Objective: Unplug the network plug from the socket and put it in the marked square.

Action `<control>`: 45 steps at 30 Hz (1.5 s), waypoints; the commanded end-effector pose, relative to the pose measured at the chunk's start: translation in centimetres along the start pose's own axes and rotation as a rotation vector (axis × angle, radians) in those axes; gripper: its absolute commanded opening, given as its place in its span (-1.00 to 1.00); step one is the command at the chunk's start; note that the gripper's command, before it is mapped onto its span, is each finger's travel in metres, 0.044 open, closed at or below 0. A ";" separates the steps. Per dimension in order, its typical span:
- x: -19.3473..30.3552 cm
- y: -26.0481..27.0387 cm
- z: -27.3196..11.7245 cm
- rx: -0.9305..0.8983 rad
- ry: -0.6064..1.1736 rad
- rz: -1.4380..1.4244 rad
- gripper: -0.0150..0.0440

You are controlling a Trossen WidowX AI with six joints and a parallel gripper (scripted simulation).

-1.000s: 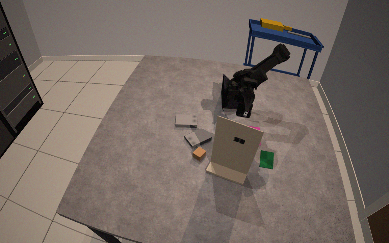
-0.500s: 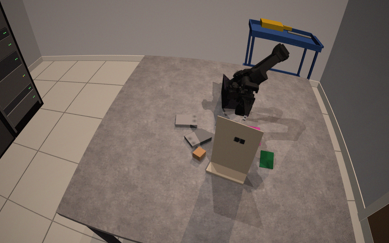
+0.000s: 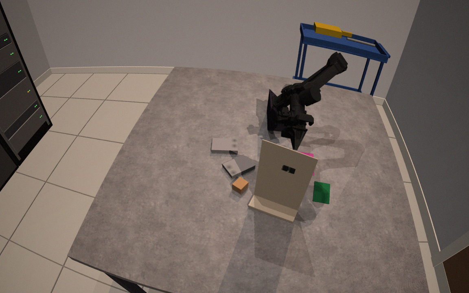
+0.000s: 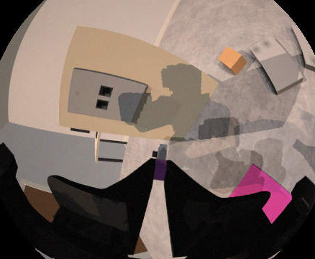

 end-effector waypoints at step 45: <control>2.4 -6.5 -1.5 0.503 0.281 -0.132 -0.49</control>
Point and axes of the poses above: the point midway between the two fingers, 35 mm back from their tips, its own z axis out along the fingers, its own y axis across the jaws, x = y × z, the point moved 8 cm from there along -z, back along the fingers, and after that the axes turned 12 degrees about z, right-handed, at the moved point
